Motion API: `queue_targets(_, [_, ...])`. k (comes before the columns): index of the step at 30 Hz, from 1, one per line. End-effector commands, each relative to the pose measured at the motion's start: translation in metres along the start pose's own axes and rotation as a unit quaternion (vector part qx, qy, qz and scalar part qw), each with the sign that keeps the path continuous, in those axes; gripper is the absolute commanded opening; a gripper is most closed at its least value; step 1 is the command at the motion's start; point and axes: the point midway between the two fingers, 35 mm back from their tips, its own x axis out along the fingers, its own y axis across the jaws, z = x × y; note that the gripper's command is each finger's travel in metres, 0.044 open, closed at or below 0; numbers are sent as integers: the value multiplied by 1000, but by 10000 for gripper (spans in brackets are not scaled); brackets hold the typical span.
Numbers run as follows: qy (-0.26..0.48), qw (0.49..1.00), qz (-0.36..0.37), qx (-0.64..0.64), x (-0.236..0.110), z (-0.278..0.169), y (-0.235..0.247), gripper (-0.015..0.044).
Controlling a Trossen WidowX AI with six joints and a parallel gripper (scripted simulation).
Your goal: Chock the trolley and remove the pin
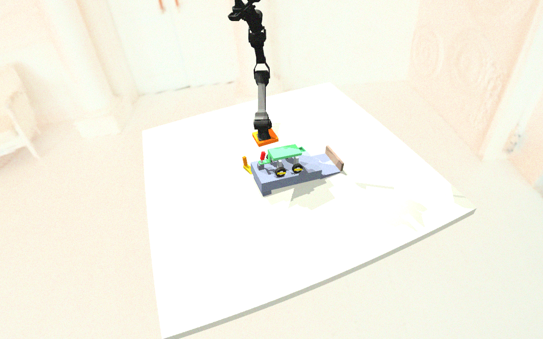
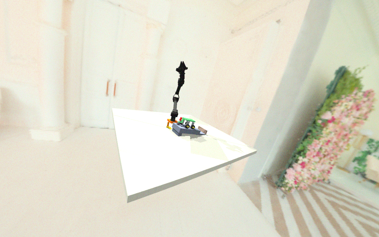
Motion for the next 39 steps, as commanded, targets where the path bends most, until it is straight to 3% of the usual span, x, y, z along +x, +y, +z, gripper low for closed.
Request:
queue_targets(1, [67,993,-78,-61,3,-48,-60,190])
queue_targets(9, [206,929,-249,-178,-26,-122,-197,190])
queue_targets(18, [373,771,-442,-266,-124,-162,-344,190])
queue_targets(23, [461,640,-545,-285,-205,-160,-407,190])
queue_targets(28, [538,476,-640,-272,-299,-141,-443,190])
queue_targets(36, [613,182,-748,-175,-432,-94,-429,190])
queue_targets(39, [619,126,-761,-147,-450,-85,-417,190])
